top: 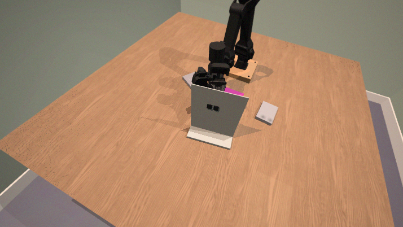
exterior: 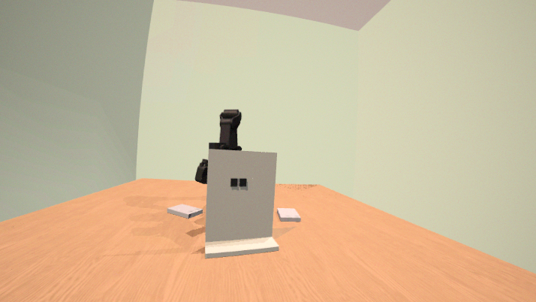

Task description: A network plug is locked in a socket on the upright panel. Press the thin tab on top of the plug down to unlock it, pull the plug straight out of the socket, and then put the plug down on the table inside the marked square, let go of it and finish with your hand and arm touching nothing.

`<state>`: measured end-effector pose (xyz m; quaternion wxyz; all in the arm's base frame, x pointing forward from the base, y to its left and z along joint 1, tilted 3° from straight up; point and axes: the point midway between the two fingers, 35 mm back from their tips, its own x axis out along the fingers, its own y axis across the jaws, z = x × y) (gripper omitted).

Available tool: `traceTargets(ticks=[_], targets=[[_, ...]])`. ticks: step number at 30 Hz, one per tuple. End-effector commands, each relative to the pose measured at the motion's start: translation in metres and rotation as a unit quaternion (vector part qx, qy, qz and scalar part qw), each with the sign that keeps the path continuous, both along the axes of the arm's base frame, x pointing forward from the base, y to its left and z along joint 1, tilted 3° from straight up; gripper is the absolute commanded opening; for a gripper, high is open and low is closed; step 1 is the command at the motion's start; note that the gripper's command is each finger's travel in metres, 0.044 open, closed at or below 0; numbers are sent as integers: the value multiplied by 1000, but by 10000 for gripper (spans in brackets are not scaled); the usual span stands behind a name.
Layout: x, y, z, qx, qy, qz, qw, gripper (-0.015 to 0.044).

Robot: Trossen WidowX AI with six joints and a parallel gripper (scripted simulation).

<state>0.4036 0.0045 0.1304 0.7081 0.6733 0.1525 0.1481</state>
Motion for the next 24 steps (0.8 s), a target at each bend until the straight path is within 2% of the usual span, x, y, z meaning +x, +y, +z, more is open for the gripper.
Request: traceTargets(ticks=[1,4,24], targets=[[1,-1,0,3,2,-3,1000,16],[1,-1,0,3,2,-3,1000,0],[-9,-2,0,3,2,-3,1000,0]])
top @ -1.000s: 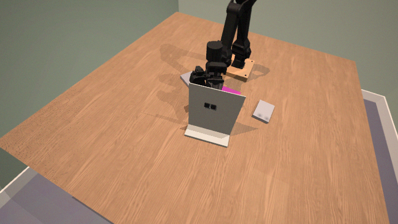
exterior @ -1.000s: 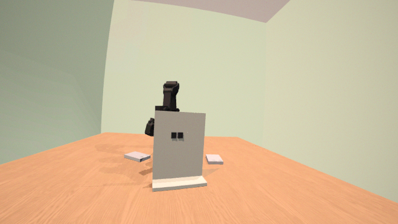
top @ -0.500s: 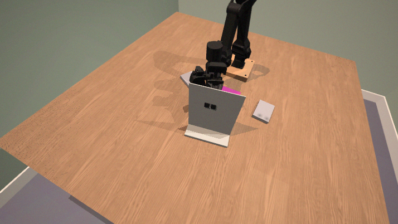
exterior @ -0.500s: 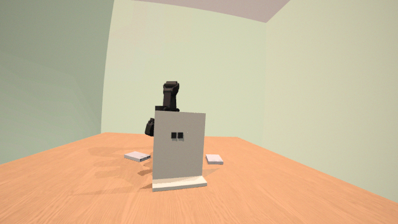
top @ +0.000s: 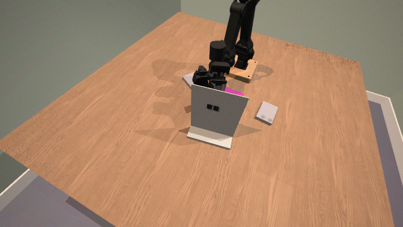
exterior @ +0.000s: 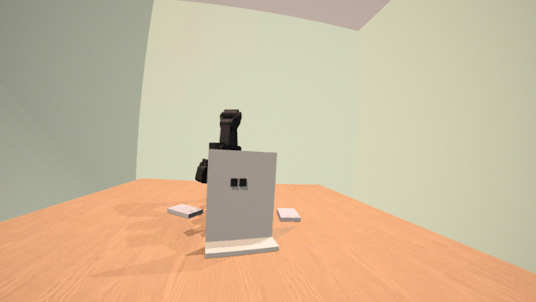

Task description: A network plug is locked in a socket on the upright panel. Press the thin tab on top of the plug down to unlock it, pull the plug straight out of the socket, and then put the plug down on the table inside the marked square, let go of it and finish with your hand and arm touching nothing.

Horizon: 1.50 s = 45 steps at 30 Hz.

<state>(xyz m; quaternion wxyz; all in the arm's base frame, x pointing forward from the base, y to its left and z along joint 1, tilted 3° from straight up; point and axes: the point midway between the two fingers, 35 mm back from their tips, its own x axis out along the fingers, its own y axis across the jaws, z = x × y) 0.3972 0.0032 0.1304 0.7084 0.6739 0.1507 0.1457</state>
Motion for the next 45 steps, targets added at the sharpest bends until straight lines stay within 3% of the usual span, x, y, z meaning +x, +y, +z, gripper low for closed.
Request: traceTargets(ticks=[1,45], targets=[[-4,-1,0,3,2,0,1000,0],[-32,-8,-1,2,3,0,1000,0]])
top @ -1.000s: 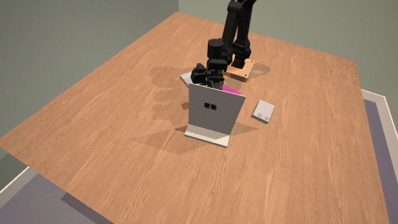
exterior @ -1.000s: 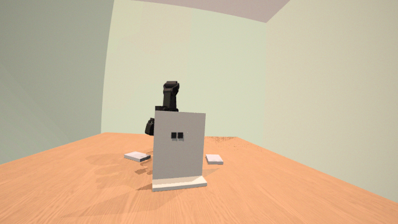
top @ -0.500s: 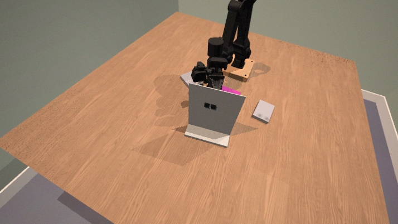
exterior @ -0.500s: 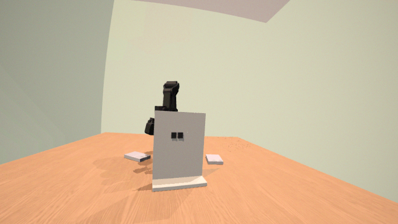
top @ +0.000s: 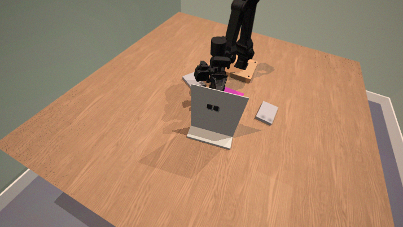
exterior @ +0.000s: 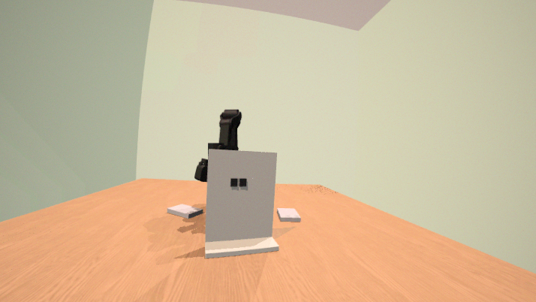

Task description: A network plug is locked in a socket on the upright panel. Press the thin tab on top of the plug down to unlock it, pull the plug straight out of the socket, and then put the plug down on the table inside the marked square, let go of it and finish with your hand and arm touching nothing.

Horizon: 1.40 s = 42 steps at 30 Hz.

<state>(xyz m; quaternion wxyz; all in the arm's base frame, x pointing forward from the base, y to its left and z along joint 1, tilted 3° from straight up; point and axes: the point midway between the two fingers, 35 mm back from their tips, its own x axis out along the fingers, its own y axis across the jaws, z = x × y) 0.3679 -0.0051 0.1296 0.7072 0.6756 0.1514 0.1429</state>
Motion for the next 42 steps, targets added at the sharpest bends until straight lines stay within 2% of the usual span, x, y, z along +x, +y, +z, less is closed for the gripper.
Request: traceTargets(ticks=[1,42], targets=[[-4,0,0,1,0,2,1000,0],[-27,-8,4,2,2,0,1000,0]])
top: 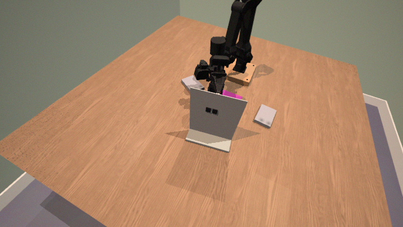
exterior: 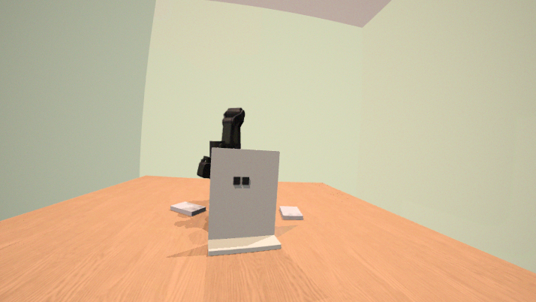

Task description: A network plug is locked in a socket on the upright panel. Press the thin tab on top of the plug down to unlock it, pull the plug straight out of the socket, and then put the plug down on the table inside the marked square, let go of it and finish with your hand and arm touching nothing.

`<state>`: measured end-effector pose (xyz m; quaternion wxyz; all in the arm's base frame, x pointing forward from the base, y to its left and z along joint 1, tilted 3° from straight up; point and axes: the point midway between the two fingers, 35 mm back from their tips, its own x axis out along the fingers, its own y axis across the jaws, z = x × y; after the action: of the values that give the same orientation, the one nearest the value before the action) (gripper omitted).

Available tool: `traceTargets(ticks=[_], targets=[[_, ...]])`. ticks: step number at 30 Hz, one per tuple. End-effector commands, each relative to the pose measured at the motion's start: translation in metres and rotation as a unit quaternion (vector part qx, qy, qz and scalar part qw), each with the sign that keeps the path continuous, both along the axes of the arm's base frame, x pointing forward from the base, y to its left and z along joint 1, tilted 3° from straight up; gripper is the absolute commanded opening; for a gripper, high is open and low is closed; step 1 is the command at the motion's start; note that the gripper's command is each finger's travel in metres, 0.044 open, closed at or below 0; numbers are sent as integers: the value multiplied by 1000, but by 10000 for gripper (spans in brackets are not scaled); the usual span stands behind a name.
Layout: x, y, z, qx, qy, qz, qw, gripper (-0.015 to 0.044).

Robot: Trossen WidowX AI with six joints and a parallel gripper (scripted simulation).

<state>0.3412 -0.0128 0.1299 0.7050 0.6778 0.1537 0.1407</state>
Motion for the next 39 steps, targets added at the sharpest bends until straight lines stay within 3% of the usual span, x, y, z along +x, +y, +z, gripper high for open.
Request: traceTargets(ticks=[1,39], targets=[[0,0,5,-1,-2,0,1000,0],[-22,6,59,0,3,0,1000,0]])
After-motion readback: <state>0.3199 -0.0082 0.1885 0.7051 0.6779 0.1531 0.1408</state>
